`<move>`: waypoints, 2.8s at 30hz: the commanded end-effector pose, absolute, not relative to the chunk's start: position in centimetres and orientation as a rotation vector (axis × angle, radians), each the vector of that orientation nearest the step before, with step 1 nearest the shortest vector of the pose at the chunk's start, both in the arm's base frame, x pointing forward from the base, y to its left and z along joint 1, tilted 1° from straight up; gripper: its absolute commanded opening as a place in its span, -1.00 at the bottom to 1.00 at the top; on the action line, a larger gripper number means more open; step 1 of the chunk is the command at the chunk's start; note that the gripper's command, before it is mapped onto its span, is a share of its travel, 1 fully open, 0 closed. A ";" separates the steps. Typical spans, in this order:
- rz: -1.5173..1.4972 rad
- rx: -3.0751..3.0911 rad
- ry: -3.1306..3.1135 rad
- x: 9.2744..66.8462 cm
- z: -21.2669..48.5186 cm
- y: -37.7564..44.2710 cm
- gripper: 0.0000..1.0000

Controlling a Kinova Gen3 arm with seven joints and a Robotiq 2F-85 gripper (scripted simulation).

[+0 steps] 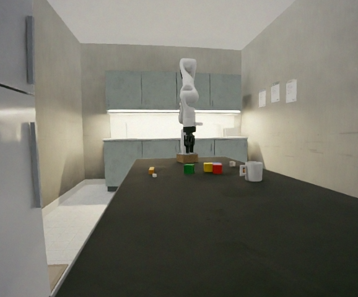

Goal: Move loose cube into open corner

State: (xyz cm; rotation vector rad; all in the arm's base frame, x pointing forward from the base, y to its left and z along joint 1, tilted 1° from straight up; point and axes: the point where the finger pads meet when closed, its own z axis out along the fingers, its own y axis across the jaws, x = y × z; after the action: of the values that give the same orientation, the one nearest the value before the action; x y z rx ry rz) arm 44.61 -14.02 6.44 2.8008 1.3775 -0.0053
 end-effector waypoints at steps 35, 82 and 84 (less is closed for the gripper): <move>-0.008 2.793 1.381 44.6 5.9 -14.4 0.61; -0.010 2.793 1.381 44.7 1.6 -14.5 0.61; -0.010 2.794 1.381 44.7 1.6 -14.5 0.61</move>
State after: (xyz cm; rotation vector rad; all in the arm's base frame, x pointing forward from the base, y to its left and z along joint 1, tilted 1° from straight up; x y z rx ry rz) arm 44.60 -14.58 1.75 2.7982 1.3721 -0.0162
